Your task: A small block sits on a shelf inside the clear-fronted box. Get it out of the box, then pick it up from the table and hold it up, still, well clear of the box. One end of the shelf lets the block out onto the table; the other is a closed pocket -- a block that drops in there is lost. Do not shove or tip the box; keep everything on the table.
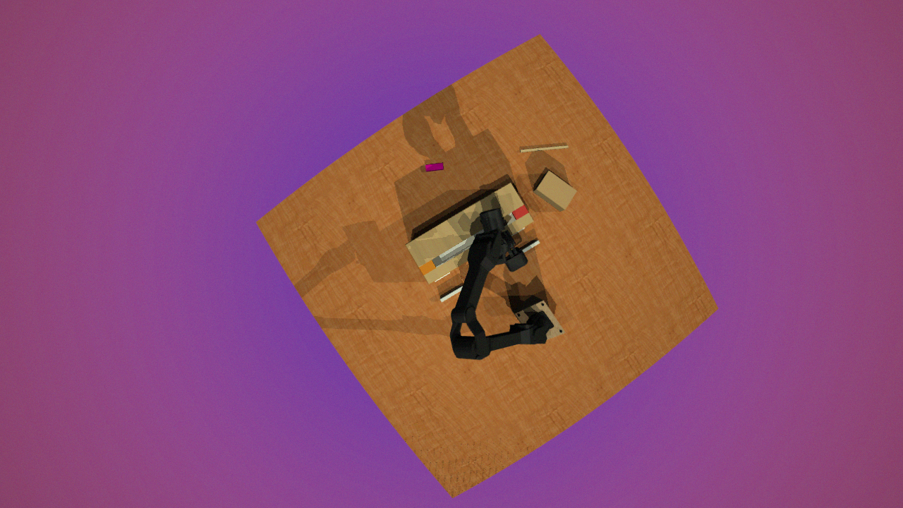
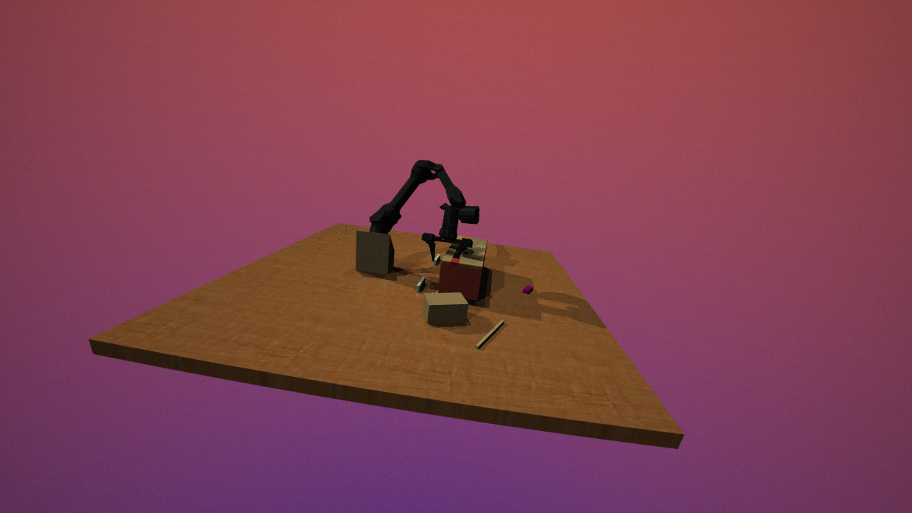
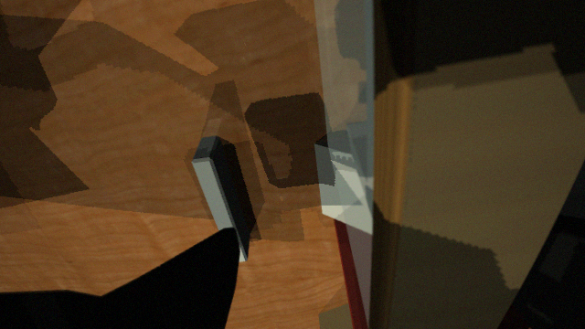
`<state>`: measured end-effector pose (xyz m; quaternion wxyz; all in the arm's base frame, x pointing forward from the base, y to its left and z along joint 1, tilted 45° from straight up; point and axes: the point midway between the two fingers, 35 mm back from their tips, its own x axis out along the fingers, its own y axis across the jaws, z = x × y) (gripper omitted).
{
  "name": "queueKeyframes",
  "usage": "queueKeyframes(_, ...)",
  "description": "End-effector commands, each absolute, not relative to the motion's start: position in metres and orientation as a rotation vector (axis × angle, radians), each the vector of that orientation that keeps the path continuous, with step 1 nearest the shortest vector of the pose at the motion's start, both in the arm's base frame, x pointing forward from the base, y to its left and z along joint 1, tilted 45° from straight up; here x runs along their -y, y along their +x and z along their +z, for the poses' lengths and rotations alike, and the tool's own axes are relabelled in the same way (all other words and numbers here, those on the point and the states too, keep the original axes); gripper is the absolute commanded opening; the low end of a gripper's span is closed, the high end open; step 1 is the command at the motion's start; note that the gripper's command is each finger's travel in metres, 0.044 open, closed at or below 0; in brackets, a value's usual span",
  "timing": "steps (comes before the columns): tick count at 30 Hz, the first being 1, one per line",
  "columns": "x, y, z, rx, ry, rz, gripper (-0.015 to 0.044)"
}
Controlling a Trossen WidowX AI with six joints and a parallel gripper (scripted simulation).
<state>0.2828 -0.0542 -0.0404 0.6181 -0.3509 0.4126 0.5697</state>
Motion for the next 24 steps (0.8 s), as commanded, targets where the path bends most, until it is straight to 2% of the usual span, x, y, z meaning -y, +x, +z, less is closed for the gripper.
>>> queueKeyframes(1, 0.058, 0.282, -0.044, -0.953, -0.813, 1.314, 0.0400)
queueKeyframes(18, 0.072, 0.280, -0.058, -0.953, -0.814, 1.314, 0.0400)
queueKeyframes(24, 0.103, 0.280, -0.020, -0.952, -0.811, 1.311, 0.0400)
